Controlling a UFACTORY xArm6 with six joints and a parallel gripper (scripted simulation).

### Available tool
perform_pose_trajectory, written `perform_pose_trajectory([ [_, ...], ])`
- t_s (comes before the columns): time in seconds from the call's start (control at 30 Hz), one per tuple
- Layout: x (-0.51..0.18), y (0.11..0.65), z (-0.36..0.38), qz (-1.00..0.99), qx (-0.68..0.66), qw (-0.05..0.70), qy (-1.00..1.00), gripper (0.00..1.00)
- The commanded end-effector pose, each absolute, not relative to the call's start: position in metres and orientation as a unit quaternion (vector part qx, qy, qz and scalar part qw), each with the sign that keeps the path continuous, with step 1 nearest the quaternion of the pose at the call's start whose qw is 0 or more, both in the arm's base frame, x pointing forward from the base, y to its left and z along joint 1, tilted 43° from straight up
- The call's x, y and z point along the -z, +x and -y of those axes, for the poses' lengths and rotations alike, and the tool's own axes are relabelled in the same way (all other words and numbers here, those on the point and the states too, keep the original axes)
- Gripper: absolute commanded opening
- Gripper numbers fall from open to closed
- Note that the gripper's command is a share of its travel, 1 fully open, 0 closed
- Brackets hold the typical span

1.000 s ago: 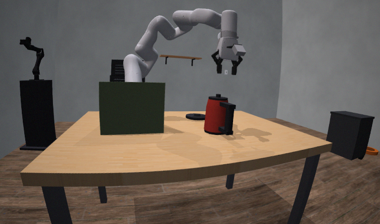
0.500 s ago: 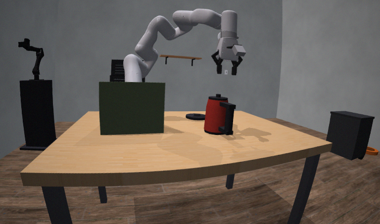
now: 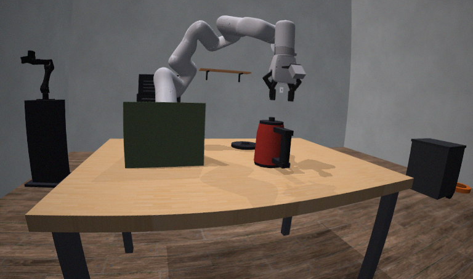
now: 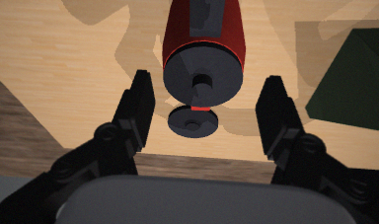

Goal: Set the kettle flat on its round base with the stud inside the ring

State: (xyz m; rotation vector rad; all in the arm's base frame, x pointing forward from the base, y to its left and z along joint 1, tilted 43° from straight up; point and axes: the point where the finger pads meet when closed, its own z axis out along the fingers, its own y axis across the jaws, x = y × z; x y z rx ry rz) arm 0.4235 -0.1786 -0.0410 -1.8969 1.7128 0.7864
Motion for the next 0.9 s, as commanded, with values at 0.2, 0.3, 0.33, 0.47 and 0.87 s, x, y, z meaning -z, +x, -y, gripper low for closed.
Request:
perform_pose_trajectory([
  [0.2,0.075,0.420,0.148,-0.624,-0.284,0.232,-0.690,0.81],
  [0.3,0.085,0.418,0.139,-0.624,-0.284,0.232,-0.690,0.81],
  [0.33,0.085,0.418,0.139,-0.624,-0.284,0.232,-0.690,0.81],
  [0.47,0.093,0.417,0.131,-0.624,-0.284,0.232,-0.690,0.81],
  [0.87,0.109,0.415,0.116,-0.624,-0.284,0.232,-0.690,0.81],
])
